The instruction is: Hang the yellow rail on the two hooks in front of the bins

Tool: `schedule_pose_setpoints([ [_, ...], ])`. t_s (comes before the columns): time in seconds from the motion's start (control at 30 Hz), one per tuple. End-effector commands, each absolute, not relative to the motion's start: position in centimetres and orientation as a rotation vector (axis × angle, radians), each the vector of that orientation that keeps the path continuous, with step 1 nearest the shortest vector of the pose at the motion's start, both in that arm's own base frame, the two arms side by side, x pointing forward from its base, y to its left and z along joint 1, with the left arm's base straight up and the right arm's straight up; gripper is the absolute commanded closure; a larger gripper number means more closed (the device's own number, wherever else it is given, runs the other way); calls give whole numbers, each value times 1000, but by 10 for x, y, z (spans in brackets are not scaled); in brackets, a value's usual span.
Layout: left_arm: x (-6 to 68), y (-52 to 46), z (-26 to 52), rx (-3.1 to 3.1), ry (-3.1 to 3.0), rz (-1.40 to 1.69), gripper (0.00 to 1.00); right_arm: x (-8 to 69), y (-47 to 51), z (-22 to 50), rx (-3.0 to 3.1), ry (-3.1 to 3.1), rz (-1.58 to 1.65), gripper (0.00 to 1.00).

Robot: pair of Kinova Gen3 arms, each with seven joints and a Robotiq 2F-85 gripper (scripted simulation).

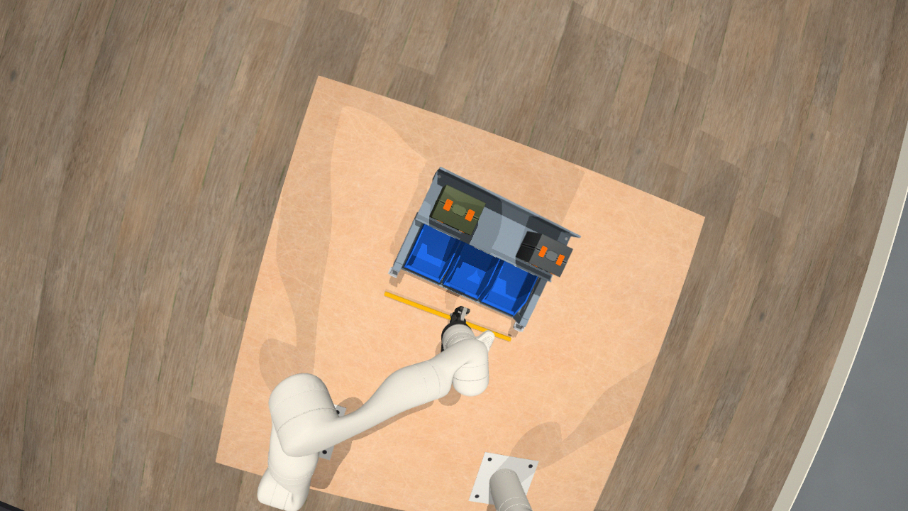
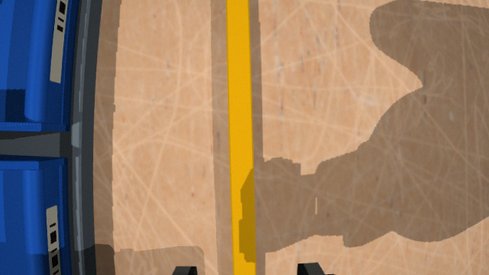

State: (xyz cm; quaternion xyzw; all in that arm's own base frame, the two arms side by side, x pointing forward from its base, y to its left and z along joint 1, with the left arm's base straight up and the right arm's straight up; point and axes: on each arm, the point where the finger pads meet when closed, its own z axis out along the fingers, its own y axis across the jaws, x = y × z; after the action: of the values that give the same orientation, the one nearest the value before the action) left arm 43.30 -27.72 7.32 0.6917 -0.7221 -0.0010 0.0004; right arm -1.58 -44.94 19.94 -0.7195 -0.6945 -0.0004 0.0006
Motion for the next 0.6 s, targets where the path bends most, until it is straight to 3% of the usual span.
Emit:
schedule_pose_setpoints([
  [0.0, 433, -278, 71, 2173, -2269, 0, 566, -16, -450, 200, -2260, -2182, 0, 2],
  [0.57, 434, -278, 52, 2173, -2269, 0, 566, -16, -450, 200, -2260, -2182, 0, 2],
])
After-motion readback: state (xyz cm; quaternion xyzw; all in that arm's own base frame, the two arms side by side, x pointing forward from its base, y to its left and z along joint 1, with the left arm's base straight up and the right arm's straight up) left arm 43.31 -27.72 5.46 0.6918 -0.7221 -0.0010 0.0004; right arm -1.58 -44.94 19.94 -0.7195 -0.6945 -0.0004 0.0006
